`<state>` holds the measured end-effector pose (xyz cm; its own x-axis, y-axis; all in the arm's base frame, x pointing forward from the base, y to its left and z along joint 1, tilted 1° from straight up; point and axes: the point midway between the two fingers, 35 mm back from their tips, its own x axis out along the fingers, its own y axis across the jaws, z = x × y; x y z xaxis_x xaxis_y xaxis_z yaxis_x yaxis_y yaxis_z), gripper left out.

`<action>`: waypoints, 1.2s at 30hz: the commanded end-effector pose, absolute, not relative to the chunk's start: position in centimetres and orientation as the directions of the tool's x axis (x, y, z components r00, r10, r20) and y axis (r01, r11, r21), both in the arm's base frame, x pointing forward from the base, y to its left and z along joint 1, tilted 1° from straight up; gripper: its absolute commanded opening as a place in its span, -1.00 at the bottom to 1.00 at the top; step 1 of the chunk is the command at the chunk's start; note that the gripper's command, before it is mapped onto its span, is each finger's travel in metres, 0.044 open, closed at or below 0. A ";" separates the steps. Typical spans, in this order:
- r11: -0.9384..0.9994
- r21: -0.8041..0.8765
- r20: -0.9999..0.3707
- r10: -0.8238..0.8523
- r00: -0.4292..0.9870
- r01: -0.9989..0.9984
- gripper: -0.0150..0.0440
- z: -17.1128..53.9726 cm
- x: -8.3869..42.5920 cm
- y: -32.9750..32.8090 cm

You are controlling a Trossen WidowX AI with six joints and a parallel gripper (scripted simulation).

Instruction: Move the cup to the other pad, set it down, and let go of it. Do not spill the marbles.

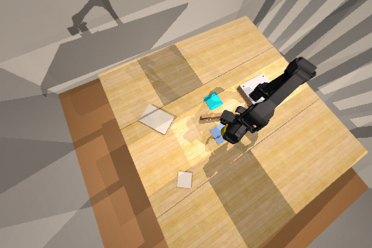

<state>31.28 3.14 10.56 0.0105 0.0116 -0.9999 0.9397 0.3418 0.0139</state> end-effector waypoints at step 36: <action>0.339 0.013 -1.000 0.005 0.012 0.941 -0.49 10.6 28.5 -2.1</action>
